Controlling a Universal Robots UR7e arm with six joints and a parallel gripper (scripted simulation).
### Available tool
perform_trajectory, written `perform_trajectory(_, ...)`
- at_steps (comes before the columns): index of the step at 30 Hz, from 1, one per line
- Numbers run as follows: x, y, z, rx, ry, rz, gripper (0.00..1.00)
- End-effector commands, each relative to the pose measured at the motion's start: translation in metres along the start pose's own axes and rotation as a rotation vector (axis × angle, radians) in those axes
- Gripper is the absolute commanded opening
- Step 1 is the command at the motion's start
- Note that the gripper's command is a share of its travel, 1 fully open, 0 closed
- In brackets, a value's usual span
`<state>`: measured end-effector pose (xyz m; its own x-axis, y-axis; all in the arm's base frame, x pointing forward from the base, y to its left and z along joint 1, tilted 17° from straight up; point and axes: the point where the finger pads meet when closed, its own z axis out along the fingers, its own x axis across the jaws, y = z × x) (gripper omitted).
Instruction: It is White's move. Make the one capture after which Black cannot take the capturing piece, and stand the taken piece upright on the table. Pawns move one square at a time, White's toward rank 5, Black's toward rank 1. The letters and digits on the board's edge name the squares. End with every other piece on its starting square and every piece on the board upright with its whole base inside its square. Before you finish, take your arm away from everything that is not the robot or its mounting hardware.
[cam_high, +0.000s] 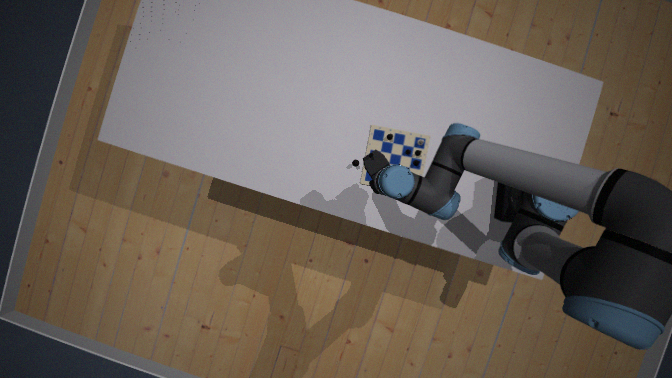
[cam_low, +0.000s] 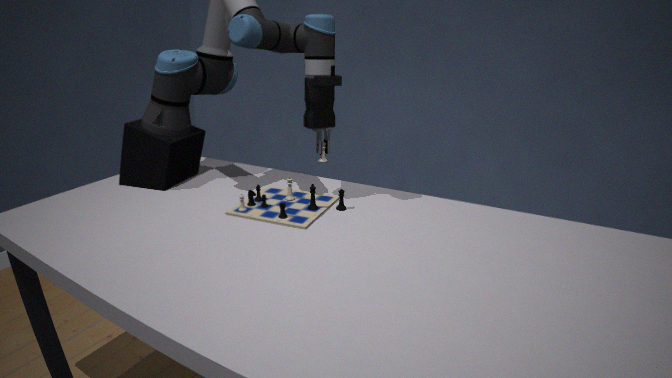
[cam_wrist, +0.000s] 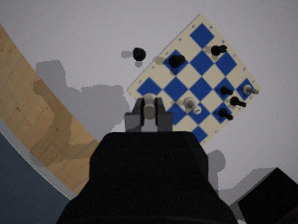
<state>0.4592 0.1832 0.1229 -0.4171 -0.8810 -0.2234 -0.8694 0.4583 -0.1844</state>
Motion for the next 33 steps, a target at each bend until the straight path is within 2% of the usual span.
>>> perform_trajectory(1,-0.002,-0.002,0.000,0.001,0.000,-0.004,0.00)
perform_trajectory(7,-0.002,-0.002,0.001,0.001,0.000,-0.004,0.00)
perform_trajectory(15,-0.002,-0.002,0.014,0.001,0.000,-0.004,0.00)
perform_trajectory(29,-0.002,-0.002,0.077,0.001,0.000,-0.004,0.00)
perform_trajectory(33,-0.002,-0.002,0.084,0.001,0.000,-0.004,0.00)
